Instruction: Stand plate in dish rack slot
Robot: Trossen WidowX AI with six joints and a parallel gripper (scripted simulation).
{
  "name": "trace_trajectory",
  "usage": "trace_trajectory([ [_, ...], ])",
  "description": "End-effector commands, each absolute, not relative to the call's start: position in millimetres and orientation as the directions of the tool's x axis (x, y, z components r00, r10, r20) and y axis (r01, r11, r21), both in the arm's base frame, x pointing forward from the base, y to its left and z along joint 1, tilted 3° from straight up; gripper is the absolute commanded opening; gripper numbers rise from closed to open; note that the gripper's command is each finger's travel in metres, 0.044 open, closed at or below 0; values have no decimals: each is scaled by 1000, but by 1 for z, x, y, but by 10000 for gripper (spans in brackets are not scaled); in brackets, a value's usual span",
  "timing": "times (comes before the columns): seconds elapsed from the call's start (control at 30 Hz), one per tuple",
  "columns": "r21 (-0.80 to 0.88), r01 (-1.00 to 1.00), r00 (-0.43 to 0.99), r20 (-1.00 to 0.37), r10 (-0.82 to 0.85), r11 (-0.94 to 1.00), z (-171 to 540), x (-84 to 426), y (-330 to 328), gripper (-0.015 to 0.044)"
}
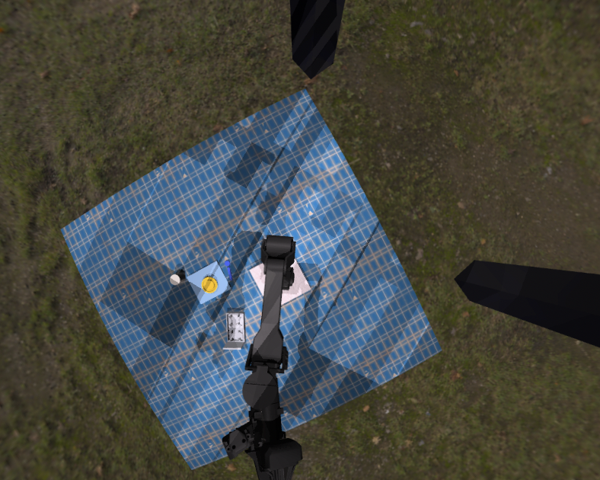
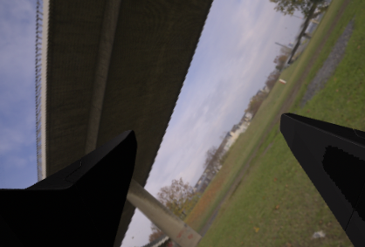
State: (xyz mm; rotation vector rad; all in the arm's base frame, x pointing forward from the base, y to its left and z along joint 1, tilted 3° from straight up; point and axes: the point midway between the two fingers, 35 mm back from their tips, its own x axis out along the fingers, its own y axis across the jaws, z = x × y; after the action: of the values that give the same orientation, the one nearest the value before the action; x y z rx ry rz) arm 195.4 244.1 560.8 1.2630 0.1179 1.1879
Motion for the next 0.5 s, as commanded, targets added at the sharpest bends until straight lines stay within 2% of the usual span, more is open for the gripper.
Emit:
trace_trajectory([
  [0.0, 772, -617, 453, 509, 732, -155, 560, 197, 244, 400],
  [0.47, 802, -525, 704, 220, 675, 286, 496, 286, 228, 400],
])
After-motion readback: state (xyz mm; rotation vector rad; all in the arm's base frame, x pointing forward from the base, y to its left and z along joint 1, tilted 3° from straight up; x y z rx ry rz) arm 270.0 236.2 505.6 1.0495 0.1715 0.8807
